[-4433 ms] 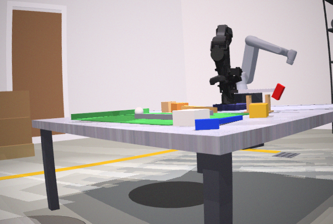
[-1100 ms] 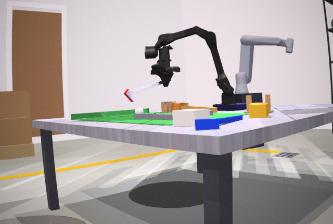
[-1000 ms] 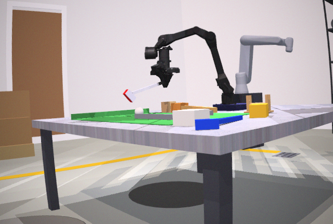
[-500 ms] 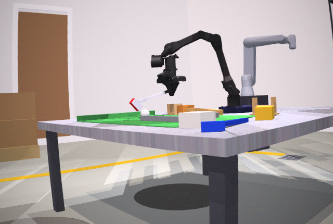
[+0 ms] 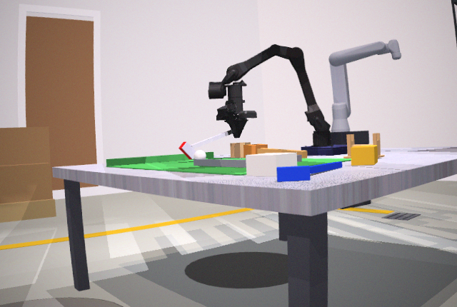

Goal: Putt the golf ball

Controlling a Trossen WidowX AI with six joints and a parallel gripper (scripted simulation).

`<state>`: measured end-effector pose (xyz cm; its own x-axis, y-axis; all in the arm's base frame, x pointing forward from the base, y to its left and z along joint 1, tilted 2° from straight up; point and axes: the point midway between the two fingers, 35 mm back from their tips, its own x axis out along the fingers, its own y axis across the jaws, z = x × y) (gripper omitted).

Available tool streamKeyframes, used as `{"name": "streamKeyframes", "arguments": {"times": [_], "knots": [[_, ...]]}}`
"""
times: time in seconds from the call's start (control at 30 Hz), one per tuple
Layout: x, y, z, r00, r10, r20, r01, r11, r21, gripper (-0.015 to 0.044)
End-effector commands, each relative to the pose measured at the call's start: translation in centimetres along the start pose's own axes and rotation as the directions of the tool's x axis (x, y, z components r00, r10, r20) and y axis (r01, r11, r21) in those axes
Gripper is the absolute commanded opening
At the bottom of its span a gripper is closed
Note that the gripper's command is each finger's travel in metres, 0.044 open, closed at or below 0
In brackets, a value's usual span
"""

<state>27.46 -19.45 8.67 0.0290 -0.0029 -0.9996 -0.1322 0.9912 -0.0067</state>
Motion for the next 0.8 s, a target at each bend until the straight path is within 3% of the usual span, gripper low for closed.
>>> {"name": "streamKeyframes", "arguments": {"times": [0.0,0.77], "knots": [[0.7,0.1,-0.1,1.0,0.002,-0.005,-0.002,1.0,0.003,0.0],[0.7,-2.9,-0.1,1.0,-0.001,-0.005,0.001,1.0,0.003,0.0]]}}
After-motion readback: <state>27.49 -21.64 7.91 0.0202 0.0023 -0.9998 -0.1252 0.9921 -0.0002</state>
